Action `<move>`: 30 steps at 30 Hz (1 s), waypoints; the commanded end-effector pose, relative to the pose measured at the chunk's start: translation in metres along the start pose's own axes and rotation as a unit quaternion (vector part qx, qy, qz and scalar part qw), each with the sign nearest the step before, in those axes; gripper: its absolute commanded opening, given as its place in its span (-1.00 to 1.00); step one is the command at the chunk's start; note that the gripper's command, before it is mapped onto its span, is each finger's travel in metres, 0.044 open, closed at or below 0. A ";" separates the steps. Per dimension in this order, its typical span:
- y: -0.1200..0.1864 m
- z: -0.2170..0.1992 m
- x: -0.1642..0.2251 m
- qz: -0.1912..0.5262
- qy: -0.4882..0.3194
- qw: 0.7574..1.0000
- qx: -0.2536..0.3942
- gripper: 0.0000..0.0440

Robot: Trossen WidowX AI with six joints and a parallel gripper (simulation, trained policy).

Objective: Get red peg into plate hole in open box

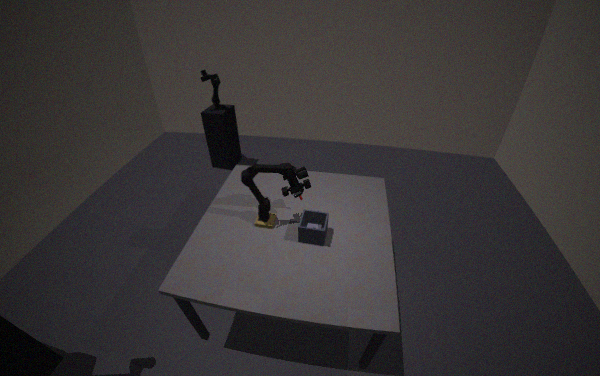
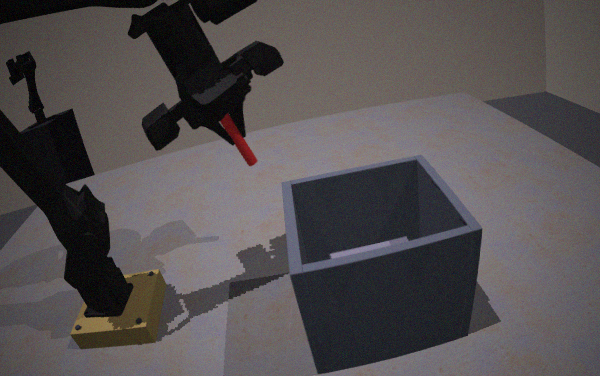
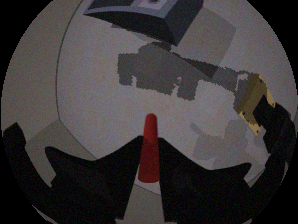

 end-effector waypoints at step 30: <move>0.055 -0.005 -0.107 -0.113 -0.070 0.991 0.027 -1.00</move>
Point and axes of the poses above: the point midway between the two fingers, 35 mm back from their tips, its own y axis back along the fingers, its own z axis across the jaws, x = y × z, the point moved 2 cm from there along y, back along the fingers, and after that the axes turned 14 degrees about y, right-handed, at the moved point
